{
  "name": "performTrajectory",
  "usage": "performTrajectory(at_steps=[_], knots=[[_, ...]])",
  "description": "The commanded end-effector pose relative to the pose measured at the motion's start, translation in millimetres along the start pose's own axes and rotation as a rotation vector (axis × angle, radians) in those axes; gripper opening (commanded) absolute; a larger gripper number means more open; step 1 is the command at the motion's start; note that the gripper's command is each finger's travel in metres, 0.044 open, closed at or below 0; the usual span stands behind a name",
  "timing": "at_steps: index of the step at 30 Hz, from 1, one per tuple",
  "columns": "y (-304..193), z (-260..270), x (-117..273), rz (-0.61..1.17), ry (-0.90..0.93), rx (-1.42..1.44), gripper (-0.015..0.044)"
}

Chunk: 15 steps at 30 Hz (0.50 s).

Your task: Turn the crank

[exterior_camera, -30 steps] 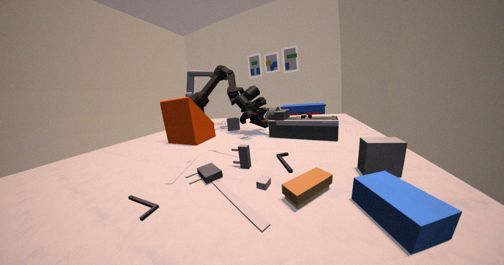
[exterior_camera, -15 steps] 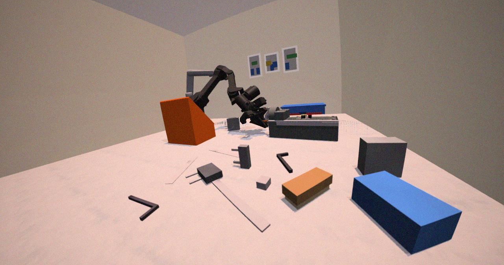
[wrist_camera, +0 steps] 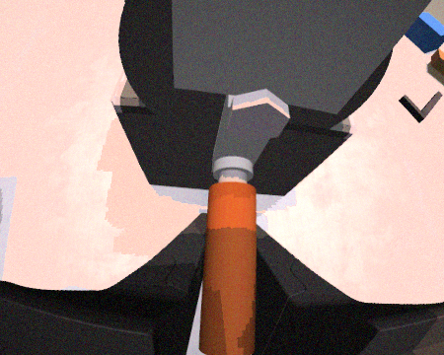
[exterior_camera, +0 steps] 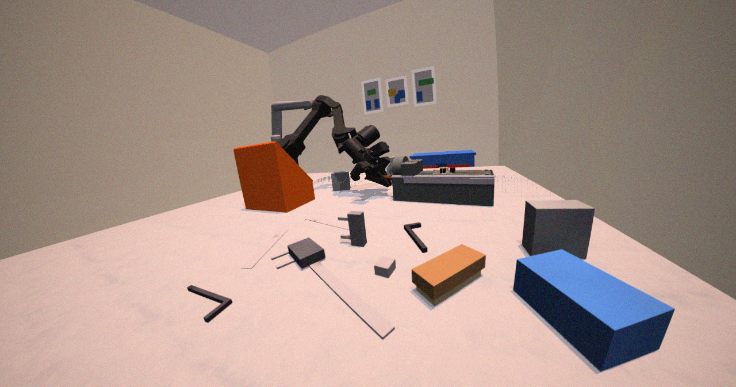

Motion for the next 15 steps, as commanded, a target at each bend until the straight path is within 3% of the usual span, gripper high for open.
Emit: performTrajectory(at_steps=[1,15], knots=[[1.4,8.4,0.4,-0.003,0.024,0.009,0.0000],[1.9,9.7,0.9,-0.003,0.024,0.009,0.0000]])
Point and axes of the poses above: the point midway between the two fingers, 35 mm back from their tips, its own x axis back along the fingers, its own z axis across the jaws, y = z × x, the point moved 3 cm from there along x, back along the fingers, and after that the axes turned 8 degrees about x, right-handed, at the moved point
